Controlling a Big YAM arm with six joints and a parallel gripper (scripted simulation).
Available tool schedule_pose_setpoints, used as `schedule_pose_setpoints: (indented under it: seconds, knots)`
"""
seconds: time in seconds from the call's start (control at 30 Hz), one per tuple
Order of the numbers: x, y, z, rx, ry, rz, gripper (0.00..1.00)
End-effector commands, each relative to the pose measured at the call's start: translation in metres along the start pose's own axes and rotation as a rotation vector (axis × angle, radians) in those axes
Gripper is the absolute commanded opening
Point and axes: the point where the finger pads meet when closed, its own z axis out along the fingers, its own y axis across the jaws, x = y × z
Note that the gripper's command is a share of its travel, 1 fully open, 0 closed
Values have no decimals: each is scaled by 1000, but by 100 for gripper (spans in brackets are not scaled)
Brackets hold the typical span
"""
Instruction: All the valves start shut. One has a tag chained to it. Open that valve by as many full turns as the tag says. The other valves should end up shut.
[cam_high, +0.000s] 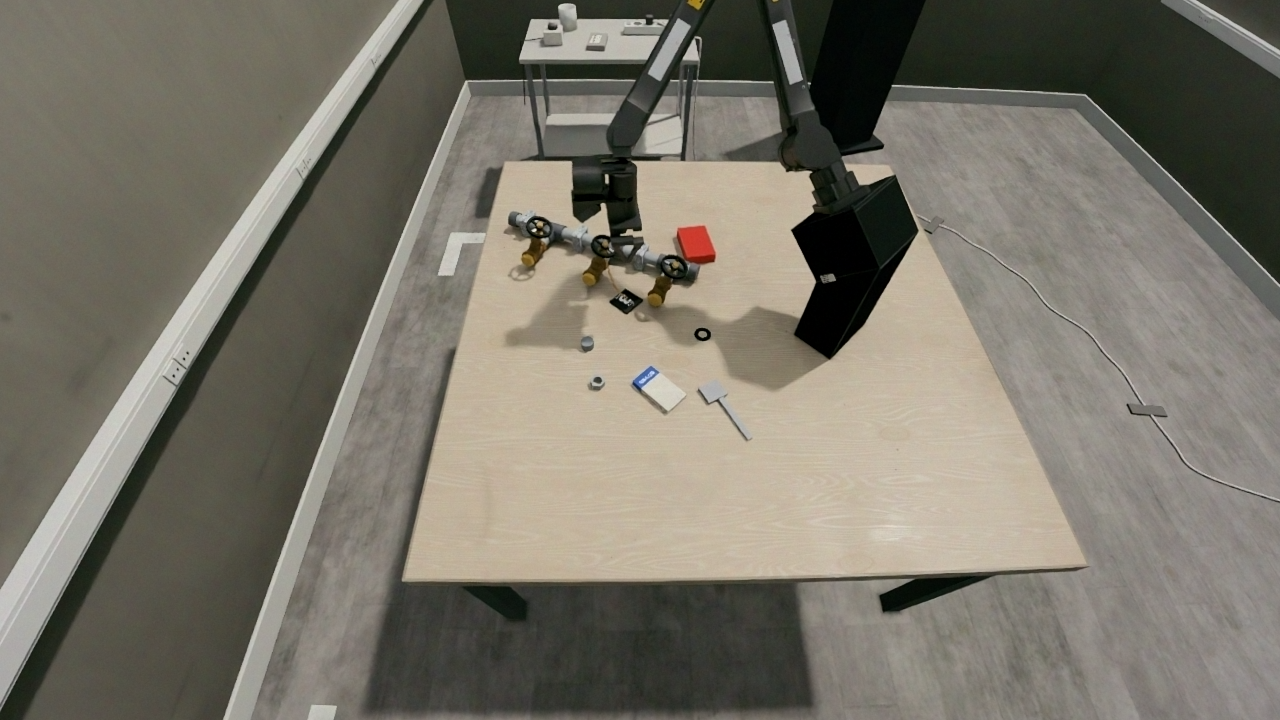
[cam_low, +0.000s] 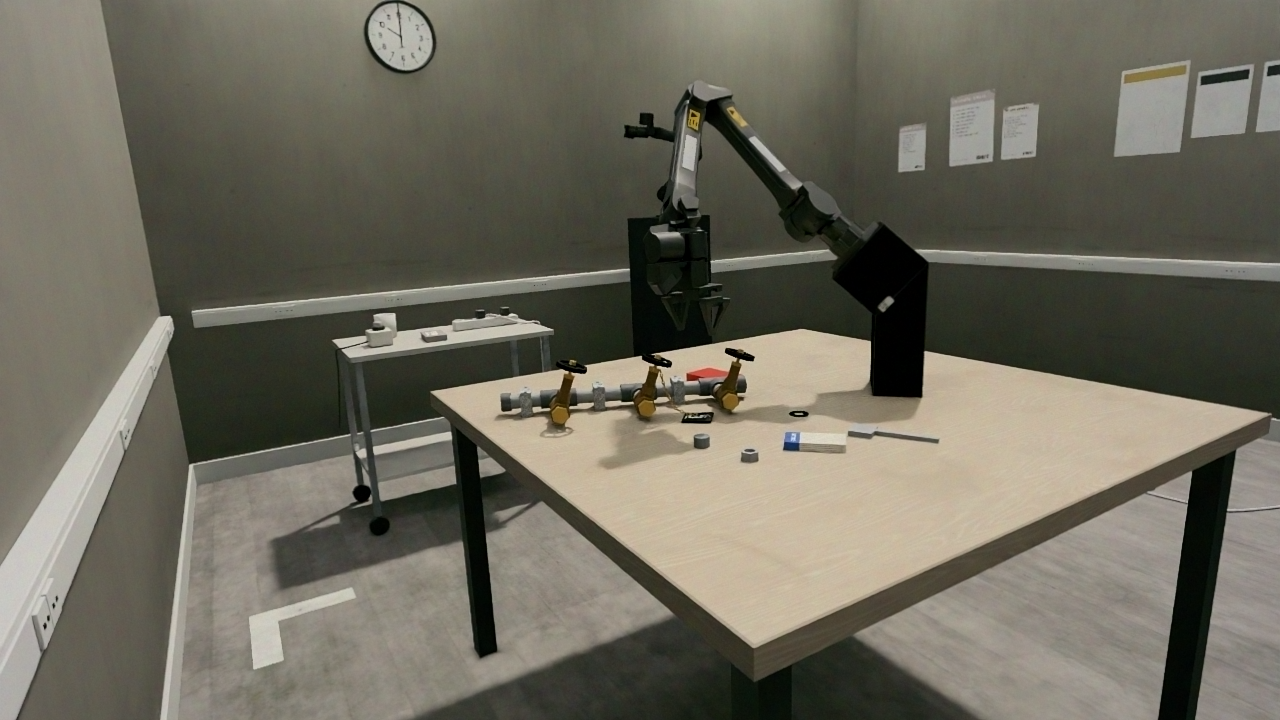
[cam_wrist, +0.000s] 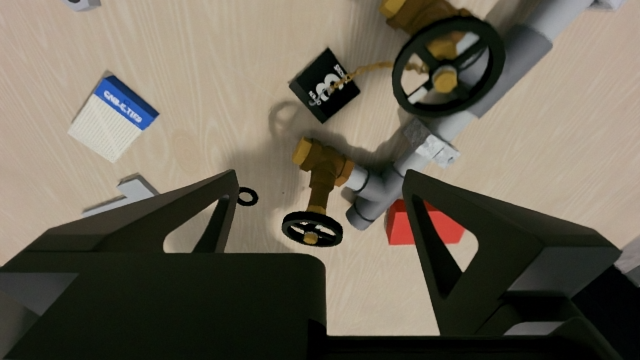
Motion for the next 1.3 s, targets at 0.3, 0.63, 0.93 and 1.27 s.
schedule_pose_setpoints:
  seconds: [0.3,0.63,0.93,1.27]
  knots:
    - [-6,1,-8,0,-28,129,100]
    - [-6,1,-8,0,-28,126,100]
    - [-6,1,-8,0,-28,126,100]
    - [-6,1,-8,0,-28,126,100]
